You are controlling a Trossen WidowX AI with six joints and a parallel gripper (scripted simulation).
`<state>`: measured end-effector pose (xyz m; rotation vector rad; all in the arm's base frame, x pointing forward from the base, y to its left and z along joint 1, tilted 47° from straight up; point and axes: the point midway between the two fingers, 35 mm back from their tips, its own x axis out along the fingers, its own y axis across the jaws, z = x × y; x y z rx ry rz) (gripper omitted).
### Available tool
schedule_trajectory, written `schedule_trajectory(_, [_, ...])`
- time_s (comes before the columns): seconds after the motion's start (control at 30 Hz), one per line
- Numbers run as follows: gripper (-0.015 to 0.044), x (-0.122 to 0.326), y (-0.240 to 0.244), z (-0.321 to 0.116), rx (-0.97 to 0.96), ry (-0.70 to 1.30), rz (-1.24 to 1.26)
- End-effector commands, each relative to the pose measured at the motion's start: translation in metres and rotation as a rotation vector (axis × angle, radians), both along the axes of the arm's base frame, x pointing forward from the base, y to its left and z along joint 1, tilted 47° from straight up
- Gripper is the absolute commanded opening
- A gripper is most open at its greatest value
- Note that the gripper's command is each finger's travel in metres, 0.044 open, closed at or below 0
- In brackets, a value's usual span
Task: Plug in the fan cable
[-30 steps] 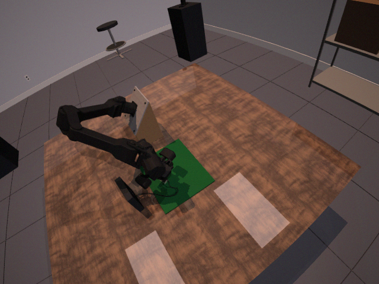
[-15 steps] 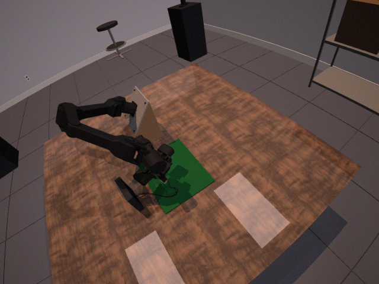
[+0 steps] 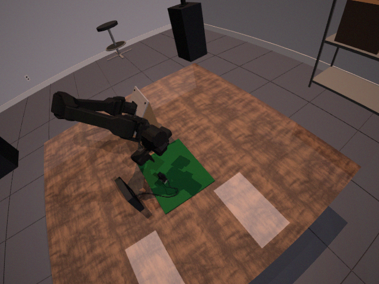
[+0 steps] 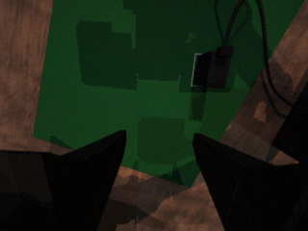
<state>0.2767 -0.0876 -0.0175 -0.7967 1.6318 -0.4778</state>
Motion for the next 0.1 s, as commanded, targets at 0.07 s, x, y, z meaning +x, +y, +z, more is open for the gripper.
schedule_trajectory(0.07, [0.0260, -0.0488, 0.0131, -0.0135, 0.000, 0.008, -0.005])
